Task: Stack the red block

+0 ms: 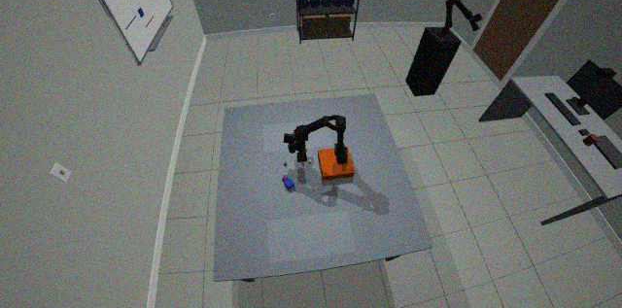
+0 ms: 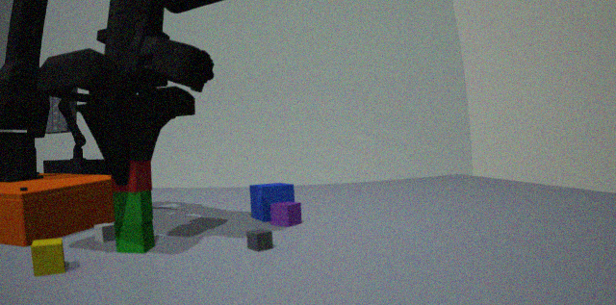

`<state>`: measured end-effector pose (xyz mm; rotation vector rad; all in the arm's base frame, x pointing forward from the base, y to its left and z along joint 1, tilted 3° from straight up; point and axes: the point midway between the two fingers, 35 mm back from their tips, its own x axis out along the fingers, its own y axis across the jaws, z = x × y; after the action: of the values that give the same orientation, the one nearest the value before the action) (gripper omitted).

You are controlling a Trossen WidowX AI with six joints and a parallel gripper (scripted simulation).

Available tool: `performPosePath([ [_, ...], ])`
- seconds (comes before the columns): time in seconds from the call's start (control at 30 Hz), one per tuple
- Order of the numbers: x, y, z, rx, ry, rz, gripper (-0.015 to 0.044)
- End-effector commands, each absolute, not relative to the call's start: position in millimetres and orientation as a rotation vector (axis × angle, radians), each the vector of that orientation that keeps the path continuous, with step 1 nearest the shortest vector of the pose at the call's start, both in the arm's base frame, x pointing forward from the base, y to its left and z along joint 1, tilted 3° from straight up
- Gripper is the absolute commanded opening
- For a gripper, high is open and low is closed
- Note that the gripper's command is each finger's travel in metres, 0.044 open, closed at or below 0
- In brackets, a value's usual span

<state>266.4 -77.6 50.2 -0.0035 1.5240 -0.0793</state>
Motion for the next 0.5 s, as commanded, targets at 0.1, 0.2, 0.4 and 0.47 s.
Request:
performPosePath([
  [0.1,266.6,-77.2,54.1,-0.004,1.524,-0.074,0.0],
  [0.2,265.5,-77.3,50.9,-0.003,1.528,-0.078,0.0053],
  [0.4,265.5,-77.3,50.9,-0.003,1.528,-0.078,0.021],
  [0.47,265.5,-77.3,50.9,-0.003,1.528,-0.078,0.0263],
])
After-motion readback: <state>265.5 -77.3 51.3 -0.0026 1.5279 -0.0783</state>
